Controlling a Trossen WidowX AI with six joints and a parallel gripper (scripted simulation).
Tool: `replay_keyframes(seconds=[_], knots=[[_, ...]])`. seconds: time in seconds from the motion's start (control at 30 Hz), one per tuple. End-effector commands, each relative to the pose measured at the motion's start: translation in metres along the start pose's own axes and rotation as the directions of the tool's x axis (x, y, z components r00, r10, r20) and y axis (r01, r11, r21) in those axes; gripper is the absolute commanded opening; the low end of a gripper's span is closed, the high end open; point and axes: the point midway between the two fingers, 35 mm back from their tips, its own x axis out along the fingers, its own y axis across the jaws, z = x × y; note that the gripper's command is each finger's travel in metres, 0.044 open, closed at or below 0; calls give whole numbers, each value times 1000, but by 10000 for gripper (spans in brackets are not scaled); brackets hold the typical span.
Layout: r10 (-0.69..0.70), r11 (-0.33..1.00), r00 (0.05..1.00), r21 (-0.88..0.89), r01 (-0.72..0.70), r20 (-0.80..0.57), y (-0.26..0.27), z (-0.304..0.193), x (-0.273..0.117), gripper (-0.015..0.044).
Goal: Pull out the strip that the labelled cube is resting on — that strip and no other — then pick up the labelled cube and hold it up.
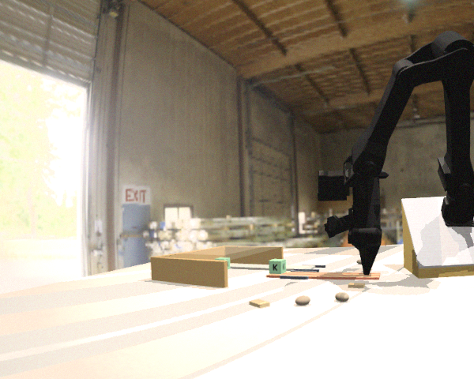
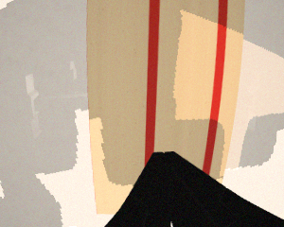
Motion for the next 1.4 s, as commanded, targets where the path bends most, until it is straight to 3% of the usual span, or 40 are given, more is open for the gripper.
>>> replay_keyframes(seconds=[0.0,0.8,1.0,1.2,1.37], knots=[[2,1000,1000,14,-1,-29,-1,-11,4,0],[2,1000,1000,14,-1,-29,-1,-11,4,0],[0,1000,1000,13,1,-27,0,2,-40,0],[0,1000,1000,13,0,-28,-1,0,-41,0],[0,995,1000,97,3,-27,-3,21,-39,131]])
